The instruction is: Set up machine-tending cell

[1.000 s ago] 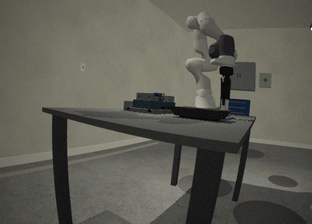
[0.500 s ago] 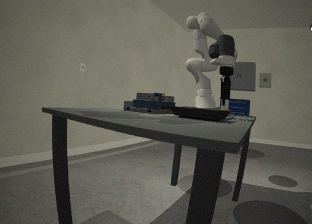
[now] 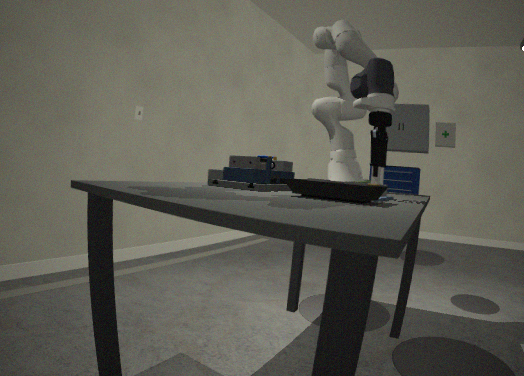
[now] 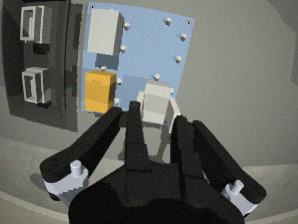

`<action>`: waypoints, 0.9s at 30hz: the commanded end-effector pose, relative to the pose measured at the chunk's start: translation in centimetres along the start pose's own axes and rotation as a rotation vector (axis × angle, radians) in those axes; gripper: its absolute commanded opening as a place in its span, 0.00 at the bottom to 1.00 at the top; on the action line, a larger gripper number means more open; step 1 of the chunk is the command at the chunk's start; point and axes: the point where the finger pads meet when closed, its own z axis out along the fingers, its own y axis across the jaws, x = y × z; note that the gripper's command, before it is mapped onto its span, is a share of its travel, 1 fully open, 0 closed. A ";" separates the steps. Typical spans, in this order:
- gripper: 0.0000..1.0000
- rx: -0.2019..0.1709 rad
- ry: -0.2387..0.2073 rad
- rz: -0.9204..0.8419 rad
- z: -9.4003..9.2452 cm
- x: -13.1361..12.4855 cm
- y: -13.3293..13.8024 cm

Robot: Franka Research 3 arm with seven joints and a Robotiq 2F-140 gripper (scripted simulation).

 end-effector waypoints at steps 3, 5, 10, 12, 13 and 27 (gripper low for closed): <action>0.00 0.002 0.000 0.003 0.1 0.0 0.0; 0.00 0.002 0.000 0.003 0.1 0.0 0.0; 0.00 0.002 0.000 0.003 0.1 0.0 0.0; 0.00 0.002 0.000 0.003 0.1 0.0 0.0; 0.00 0.002 0.000 0.003 0.1 0.0 0.0; 0.00 0.002 0.000 0.003 -0.3 0.0 0.0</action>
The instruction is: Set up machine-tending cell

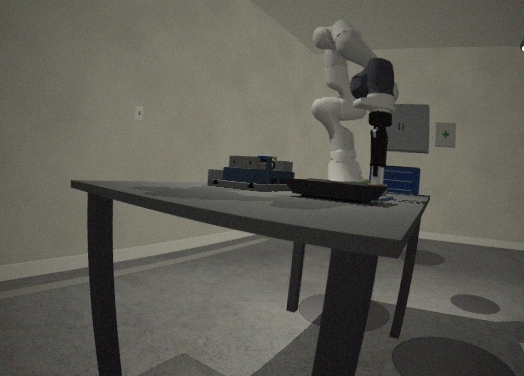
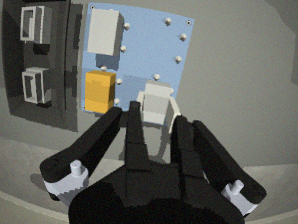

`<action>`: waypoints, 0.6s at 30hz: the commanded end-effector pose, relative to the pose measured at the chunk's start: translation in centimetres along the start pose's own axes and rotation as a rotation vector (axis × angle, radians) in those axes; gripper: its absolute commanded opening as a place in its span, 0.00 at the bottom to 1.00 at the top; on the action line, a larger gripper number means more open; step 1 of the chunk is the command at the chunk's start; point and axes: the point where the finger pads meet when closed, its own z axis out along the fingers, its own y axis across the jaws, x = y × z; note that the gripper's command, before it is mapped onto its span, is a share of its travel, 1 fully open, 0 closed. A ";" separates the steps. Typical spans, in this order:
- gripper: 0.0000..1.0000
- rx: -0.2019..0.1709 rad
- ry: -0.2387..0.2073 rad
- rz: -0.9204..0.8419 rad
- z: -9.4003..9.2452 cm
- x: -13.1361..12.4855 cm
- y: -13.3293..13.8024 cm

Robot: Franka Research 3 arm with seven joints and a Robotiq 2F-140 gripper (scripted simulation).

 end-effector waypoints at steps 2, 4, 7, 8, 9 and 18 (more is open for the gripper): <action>0.00 0.001 0.000 0.003 -0.7 0.0 0.0; 0.00 0.001 0.000 0.003 -0.7 0.0 0.0; 0.00 0.001 0.000 0.003 -1.4 0.0 0.0; 0.00 0.001 0.000 0.003 -1.7 0.0 0.0; 0.00 0.001 0.000 0.003 -2.0 0.0 0.0; 0.00 0.001 0.000 0.003 -5.9 0.0 0.0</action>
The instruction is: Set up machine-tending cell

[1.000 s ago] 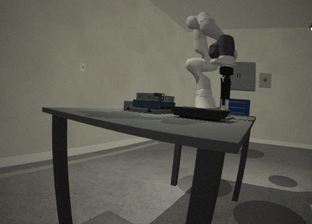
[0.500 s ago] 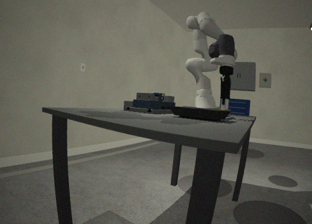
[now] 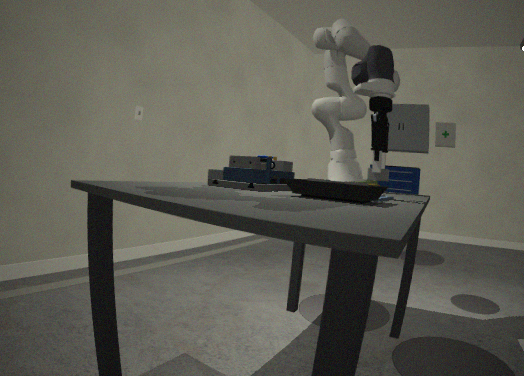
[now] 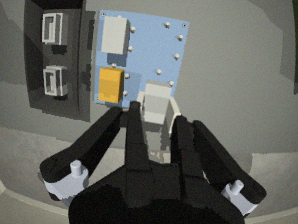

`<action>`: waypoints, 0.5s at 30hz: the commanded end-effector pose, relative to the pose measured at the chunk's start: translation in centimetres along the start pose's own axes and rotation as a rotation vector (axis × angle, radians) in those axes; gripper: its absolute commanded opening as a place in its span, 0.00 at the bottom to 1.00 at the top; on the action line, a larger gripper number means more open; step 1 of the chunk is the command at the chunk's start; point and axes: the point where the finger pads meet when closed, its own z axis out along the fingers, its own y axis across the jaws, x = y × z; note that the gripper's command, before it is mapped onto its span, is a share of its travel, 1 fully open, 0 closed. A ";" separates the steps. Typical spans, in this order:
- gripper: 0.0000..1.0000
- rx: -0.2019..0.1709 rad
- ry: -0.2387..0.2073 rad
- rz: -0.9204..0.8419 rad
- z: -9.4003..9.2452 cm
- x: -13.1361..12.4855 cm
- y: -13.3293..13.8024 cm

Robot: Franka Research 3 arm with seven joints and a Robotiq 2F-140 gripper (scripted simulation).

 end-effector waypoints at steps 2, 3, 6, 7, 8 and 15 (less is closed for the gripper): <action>0.00 -0.015 0.011 -0.021 -1.7 0.3 0.4; 0.00 -0.015 0.011 -0.021 -1.7 0.3 0.4; 0.00 -0.015 0.011 -0.021 -3.2 0.2 0.4; 0.00 -0.015 0.011 -0.021 -3.6 0.2 0.4; 0.00 -0.015 0.011 -0.021 -4.1 0.2 0.4; 0.00 -0.015 0.011 -0.021 -6.4 0.2 0.3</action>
